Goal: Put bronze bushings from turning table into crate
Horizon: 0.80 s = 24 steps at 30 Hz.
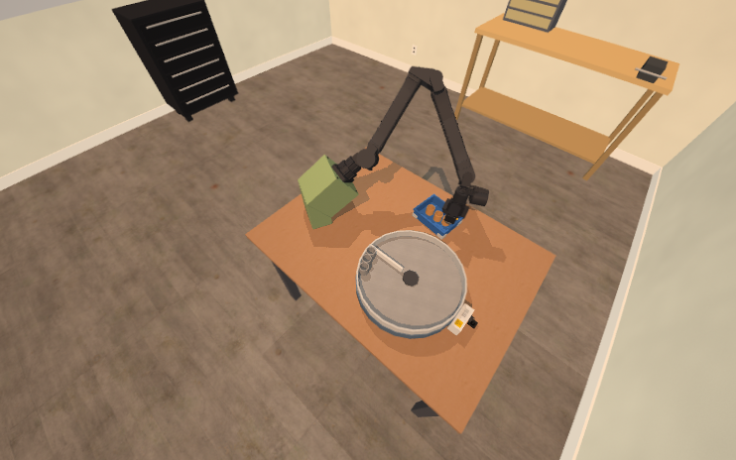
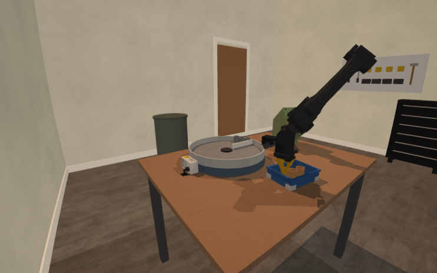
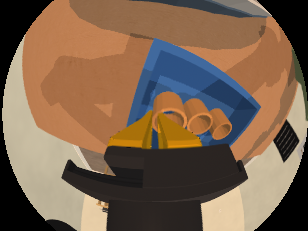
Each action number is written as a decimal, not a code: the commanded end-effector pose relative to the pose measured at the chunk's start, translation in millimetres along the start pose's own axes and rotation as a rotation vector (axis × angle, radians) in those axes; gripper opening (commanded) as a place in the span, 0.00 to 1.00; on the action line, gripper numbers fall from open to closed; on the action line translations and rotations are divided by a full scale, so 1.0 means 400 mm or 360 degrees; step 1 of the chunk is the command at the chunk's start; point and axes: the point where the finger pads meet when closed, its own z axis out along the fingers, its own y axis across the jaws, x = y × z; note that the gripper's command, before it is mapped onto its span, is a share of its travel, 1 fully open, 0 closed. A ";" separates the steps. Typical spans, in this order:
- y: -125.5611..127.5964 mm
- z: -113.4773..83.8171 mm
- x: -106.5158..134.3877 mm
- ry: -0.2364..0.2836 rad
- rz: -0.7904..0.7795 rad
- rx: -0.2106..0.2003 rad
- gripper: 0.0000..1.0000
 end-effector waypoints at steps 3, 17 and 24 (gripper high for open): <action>0.027 -0.010 0.007 0.0000 -0.0005 -0.0055 0.00; 0.029 -0.003 0.013 0.0005 -0.0020 -0.0058 0.00; 0.029 -0.003 0.013 0.0005 -0.0020 -0.0058 0.00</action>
